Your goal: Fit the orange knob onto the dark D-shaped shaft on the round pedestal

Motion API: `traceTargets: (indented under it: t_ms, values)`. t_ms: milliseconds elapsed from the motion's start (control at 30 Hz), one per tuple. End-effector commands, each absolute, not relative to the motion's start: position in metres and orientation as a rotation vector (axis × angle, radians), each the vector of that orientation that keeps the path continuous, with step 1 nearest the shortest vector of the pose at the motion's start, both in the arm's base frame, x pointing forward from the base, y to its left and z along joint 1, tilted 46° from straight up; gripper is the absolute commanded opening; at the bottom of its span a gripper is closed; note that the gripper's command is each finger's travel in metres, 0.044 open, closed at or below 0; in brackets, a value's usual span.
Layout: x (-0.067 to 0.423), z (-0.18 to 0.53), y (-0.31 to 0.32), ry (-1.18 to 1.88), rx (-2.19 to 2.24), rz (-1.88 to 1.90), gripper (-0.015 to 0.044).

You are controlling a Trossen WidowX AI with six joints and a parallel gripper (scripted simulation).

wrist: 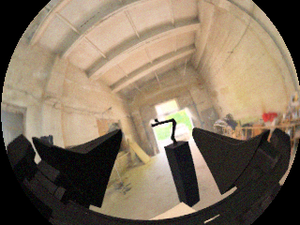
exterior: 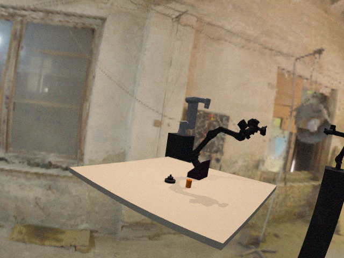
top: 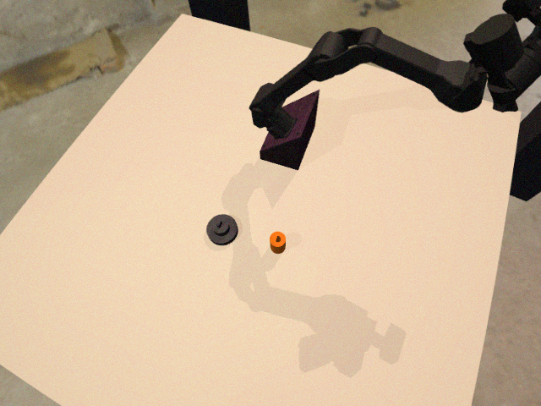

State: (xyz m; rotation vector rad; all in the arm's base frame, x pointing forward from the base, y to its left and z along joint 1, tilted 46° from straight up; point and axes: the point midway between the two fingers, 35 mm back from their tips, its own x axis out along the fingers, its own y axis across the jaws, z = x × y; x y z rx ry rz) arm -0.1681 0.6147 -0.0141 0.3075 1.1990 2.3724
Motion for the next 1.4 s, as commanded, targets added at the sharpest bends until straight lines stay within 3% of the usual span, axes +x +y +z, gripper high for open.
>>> traceTargets:
  t_ms: [0,100,333,600,1000,1367]
  values:
    - [-0.168,-0.014,0.615,1.199,0.307,2.372,0.0426]
    - [-0.148,-0.018,0.624,1.236,0.320,2.264,0.0440]
    - [-0.042,-0.047,0.645,1.355,0.345,1.747,0.0440]
    - [0.080,-0.084,0.612,1.408,0.300,1.170,0.0440]
    - [0.220,-0.112,0.463,1.399,0.096,0.372,0.0440]
    - [0.277,-0.079,0.278,1.357,-0.230,-0.244,0.0440]
